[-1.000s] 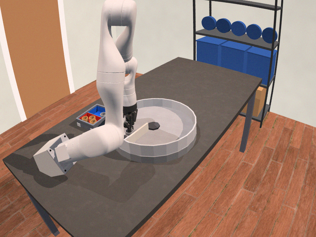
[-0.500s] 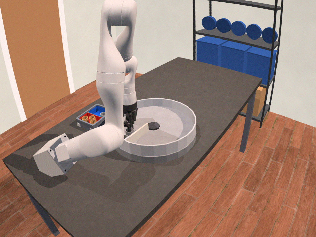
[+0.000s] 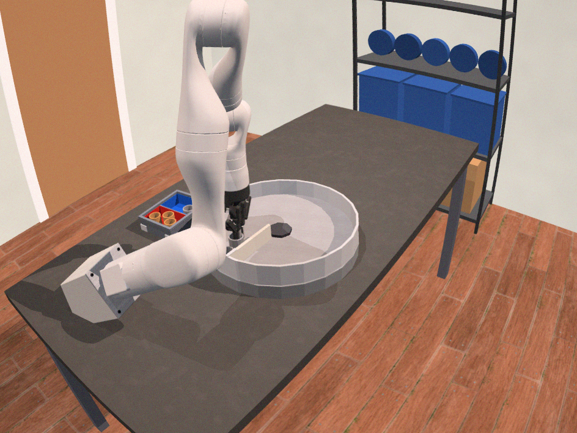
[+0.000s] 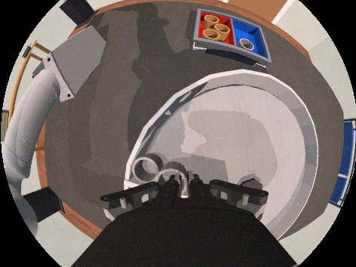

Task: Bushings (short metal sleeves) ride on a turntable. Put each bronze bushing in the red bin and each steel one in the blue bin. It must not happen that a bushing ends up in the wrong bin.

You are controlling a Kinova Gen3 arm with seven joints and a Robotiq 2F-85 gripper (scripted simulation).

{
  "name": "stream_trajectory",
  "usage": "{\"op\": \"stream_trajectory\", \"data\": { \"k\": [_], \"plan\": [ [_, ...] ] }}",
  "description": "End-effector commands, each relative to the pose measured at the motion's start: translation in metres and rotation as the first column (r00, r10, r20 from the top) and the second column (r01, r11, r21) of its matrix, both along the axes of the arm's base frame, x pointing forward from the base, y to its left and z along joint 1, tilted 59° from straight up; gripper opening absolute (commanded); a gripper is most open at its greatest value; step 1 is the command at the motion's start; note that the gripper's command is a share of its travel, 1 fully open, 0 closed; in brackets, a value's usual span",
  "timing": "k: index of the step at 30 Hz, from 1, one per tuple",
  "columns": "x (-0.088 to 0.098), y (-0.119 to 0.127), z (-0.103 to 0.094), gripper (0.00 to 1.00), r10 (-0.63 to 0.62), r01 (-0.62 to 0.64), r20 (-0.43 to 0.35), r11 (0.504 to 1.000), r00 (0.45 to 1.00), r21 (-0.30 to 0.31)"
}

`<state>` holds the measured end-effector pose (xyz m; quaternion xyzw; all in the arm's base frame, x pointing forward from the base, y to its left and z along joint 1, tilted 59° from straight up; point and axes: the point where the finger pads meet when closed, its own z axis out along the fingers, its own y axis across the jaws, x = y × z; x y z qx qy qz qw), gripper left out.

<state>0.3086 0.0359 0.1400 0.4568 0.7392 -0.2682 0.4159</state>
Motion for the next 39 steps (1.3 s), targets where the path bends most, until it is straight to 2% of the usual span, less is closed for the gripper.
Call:
{"op": "stream_trajectory", "data": {
  "k": [1, 39],
  "plan": [
    [-0.0002, 0.0021, 0.0006, 0.0, 0.003, -0.003, 0.0, 1.0, 1.0, 0.002],
    [-0.004, 0.01, 0.0058, 0.0, 0.003, -0.003, 0.0, 1.0, 1.0, 0.002]
  ]
}}
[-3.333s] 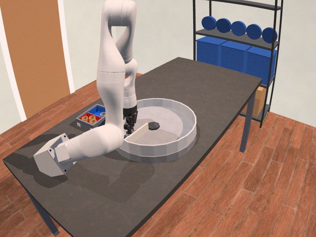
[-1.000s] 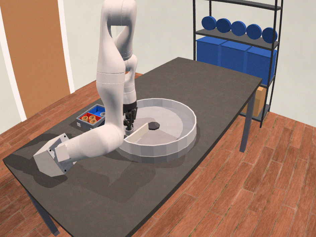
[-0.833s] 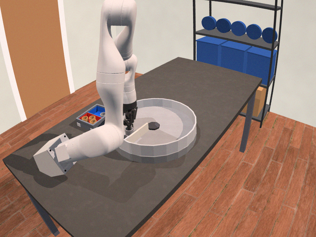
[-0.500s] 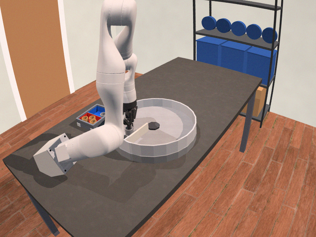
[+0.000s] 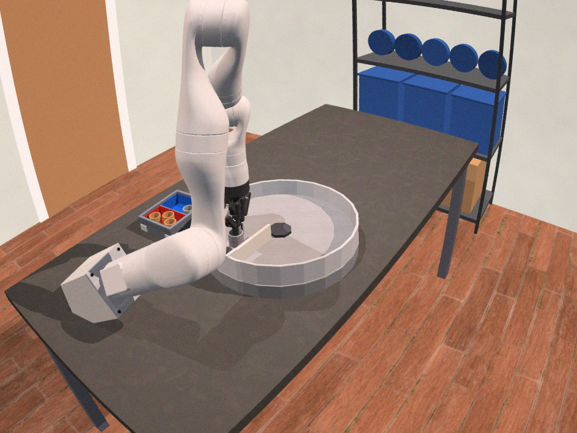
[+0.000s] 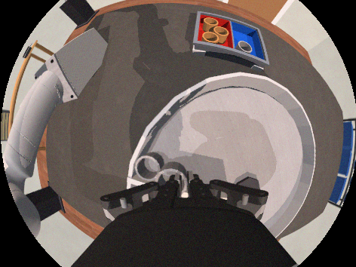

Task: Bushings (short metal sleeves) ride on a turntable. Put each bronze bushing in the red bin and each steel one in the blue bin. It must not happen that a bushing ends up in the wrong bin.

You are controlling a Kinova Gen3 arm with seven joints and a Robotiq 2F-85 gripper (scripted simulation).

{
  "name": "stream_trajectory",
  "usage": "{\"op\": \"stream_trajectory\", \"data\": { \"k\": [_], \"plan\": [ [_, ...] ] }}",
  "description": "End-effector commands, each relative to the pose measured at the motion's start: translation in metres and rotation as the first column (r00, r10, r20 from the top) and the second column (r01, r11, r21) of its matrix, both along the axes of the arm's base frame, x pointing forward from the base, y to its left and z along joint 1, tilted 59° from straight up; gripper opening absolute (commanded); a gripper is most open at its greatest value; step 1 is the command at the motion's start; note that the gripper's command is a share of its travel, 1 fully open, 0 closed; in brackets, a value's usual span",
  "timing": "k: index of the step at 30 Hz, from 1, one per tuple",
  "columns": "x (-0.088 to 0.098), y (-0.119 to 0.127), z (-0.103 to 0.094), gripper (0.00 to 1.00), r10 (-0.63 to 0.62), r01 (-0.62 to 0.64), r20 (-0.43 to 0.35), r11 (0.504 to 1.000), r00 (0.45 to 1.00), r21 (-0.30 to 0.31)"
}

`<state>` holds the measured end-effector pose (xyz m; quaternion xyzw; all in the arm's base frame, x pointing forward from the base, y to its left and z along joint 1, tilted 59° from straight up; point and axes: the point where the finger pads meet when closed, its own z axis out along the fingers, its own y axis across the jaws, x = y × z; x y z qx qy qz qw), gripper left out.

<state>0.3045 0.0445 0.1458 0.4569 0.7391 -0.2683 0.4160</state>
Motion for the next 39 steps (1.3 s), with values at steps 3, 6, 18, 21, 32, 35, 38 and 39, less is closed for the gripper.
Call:
{"op": "stream_trajectory", "data": {
  "k": [3, 6, 18, 21, 32, 35, 38, 39],
  "plan": [
    [-0.0004, 0.0024, 0.0006, 0.0, 0.003, -0.003, 0.0, 1.0, 1.0, 0.002],
    [-0.0011, 0.0038, 0.0016, 0.0, 0.003, -0.003, 0.0, 1.0, 1.0, 0.002],
    [-0.0022, 0.006, 0.0031, 0.0, 0.003, -0.003, 0.0, 1.0, 1.0, 0.002],
    [-0.0024, 0.0065, 0.0034, 0.0, 0.003, -0.003, 0.0, 1.0, 1.0, 0.002],
    [-0.0033, 0.0084, 0.0046, 0.0, 0.003, -0.003, 0.0, 1.0, 1.0, 0.002],
    [-0.0037, 0.0092, 0.0052, 0.0, 0.003, -0.003, 0.0, 1.0, 1.0, 0.002],
    [-0.0044, 0.0107, 0.0062, 0.0, 0.003, -0.003, 0.0, 1.0, 1.0, 0.002],
    [-0.0044, 0.0107, 0.0062, 0.0, 0.003, -0.003, 0.0, 1.0, 1.0, 0.002]
  ]
}}
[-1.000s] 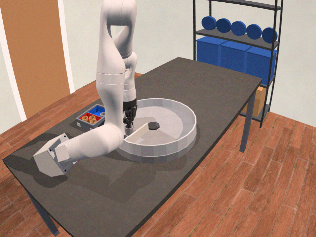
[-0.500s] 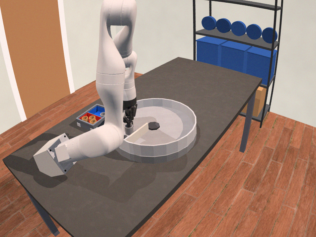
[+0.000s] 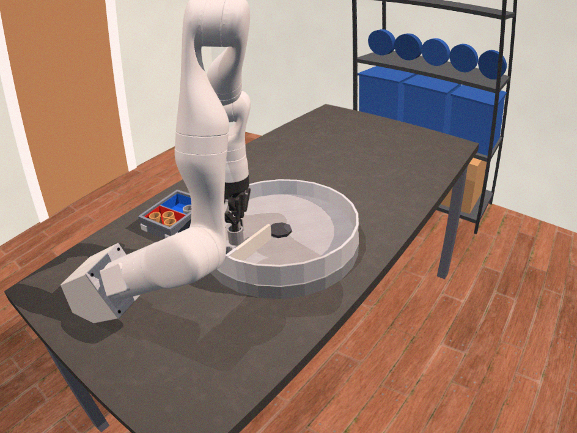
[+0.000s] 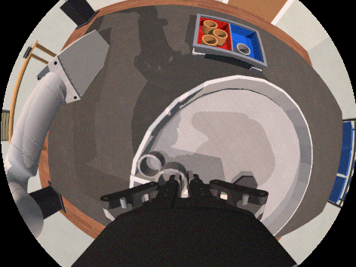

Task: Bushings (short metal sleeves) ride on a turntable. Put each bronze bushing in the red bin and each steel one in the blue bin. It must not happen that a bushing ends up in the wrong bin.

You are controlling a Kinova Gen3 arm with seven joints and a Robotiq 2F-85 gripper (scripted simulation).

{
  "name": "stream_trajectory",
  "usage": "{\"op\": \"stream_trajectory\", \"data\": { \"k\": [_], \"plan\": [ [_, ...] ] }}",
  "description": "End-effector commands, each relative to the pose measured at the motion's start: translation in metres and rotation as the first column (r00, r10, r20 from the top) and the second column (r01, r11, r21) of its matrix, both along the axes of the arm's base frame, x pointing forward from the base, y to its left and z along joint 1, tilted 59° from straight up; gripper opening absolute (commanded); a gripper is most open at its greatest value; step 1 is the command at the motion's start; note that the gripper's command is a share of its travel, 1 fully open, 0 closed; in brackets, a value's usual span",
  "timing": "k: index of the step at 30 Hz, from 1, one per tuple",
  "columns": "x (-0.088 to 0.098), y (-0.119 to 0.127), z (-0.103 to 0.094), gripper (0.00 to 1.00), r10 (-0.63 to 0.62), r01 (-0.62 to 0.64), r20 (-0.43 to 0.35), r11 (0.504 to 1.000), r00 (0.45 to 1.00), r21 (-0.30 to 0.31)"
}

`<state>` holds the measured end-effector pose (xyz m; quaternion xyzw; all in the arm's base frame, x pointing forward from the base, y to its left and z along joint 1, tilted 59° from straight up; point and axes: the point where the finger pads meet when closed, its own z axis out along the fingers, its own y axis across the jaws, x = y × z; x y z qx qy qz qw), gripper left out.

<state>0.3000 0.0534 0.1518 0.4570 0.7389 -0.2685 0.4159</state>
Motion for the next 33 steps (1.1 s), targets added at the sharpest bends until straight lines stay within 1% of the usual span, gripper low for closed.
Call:
{"op": "stream_trajectory", "data": {
  "k": [1, 15, 18, 20, 22, 25, 30, 33],
  "plan": [
    [0.0, 0.002, 0.0, 0.0, 0.004, -0.004, 0.0, 1.0, 1.0, 0.002],
    [-0.001, 0.004, 0.002, 0.0, 0.004, -0.004, 0.0, 1.0, 1.0, 0.002],
    [-0.007, 0.016, 0.009, 0.0, 0.003, -0.003, 0.0, 1.0, 1.0, 0.002],
    [-0.007, 0.016, 0.009, 0.0, 0.003, -0.003, 0.0, 1.0, 1.0, 0.002],
    [-0.01, 0.023, 0.015, 0.0, 0.003, -0.003, 0.0, 1.0, 1.0, 0.002],
    [-0.01, 0.023, 0.015, 0.0, 0.003, -0.003, 0.0, 1.0, 1.0, 0.002],
    [-0.02, 0.043, 0.027, 0.0, 0.004, -0.004, 0.0, 1.0, 1.0, 0.002],
    [-0.02, 0.043, 0.027, 0.0, 0.004, -0.004, 0.0, 1.0, 1.0, 0.002]
  ]
}}
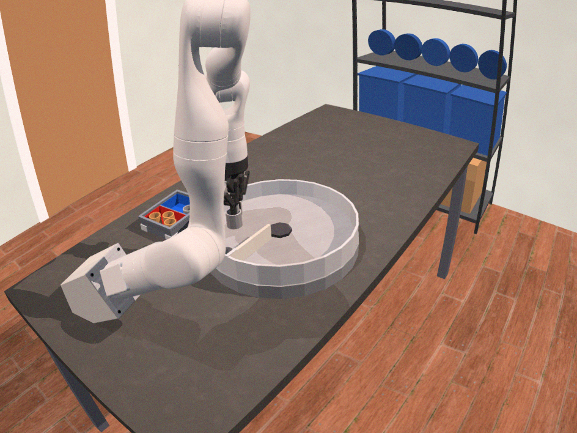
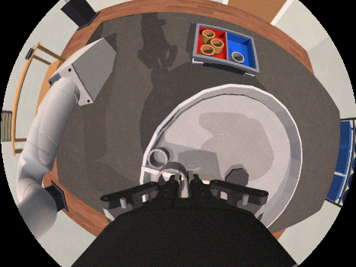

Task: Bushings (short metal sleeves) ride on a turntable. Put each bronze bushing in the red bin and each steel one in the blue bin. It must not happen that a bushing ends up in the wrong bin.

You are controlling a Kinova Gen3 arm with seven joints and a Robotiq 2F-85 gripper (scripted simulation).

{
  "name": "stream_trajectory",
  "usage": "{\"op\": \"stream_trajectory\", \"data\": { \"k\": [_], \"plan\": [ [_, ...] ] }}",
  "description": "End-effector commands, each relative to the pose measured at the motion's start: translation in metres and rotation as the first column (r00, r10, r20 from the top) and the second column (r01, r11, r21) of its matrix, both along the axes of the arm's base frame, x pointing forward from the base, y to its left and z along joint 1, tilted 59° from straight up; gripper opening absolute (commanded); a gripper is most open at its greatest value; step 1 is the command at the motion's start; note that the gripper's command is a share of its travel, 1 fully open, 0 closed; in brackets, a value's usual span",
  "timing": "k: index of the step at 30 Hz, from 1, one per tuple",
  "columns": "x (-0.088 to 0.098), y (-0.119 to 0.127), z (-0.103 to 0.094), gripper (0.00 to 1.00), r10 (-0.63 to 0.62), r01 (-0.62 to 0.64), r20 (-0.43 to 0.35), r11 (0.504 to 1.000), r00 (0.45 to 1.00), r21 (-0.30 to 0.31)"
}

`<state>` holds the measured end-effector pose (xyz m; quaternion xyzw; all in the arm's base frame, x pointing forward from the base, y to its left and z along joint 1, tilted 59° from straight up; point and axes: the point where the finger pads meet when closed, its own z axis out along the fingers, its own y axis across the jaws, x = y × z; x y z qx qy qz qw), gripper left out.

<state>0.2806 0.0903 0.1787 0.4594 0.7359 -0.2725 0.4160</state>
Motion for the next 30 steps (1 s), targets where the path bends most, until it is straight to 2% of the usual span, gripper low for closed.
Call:
{"op": "stream_trajectory", "data": {
  "k": [1, 9, 14, 17, 19, 21, 24, 27, 30],
  "plan": [
    [0.0, 0.006, 0.0, 0.0, 0.013, -0.013, 0.0, 1.0, 1.0, 0.008],
    [0.0, 0.006, 0.0, 0.0, 0.013, -0.013, 0.0, 1.0, 1.0, 0.008],
    [0.015, 0.038, -0.037, 0.0, 0.097, -0.105, -0.138, 0.993, 0.986, -0.049],
    [0.015, 0.038, -0.037, 0.0, 0.097, -0.105, -0.138, 0.993, 0.986, -0.049],
    [0.021, 0.051, -0.053, 0.0, 0.128, -0.143, -0.194, 0.987, 0.973, -0.068],
    [0.021, 0.051, -0.053, 0.0, 0.128, -0.143, -0.194, 0.987, 0.973, -0.068],
    [0.029, 0.07, -0.075, 0.0, 0.17, -0.202, -0.278, 0.975, 0.946, -0.093],
    [0.029, 0.07, -0.075, 0.0, 0.17, -0.202, -0.278, 0.975, 0.946, -0.093],
    [0.038, 0.089, -0.098, 0.0, 0.207, -0.263, -0.36, 0.958, 0.91, -0.111]
  ]
}}
